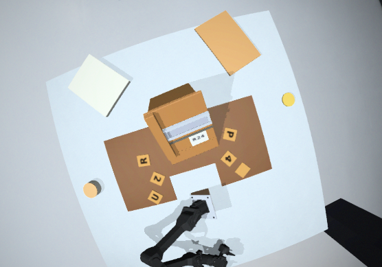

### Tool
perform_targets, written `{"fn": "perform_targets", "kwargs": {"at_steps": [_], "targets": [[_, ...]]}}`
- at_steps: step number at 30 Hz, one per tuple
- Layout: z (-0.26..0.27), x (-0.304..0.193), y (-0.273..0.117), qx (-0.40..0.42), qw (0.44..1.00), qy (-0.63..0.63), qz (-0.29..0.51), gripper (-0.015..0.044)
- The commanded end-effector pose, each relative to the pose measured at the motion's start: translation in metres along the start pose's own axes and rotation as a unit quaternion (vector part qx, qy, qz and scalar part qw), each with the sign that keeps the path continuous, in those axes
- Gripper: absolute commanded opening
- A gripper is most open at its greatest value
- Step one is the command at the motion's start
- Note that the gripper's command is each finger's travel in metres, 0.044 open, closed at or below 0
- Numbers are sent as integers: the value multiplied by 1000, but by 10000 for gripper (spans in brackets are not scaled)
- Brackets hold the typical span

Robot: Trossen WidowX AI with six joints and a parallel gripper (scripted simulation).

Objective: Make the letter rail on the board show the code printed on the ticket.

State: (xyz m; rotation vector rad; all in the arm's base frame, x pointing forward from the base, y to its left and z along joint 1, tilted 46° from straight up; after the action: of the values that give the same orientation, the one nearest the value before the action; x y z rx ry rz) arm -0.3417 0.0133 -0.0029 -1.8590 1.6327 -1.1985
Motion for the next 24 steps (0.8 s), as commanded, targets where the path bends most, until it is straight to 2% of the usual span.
{"fn": "perform_targets", "kwargs": {"at_steps": [1, 2, 12, 24], "targets": [[-1, 0, 0, -1, 1000, 1, 0, 426], [-2, -1, -1, -3, 1000, 4, 1, 440], [-54, -32, -29, -79, 990, 109, 33, 440], [-112, -76, -85, -184, 953, 231, 64, 440]]}}
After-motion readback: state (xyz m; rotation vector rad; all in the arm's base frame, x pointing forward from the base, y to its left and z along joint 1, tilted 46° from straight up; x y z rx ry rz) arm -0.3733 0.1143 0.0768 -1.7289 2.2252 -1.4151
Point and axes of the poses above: the point midway between the two fingers, 35 mm back from their tips, its own y axis out along the fingers, its own z axis across the jaws, x = y × z, the point moved 3 cm from there along -y, back along the fingers, and after that the axes turned 5 degrees about -y, right-handed, at the moved point
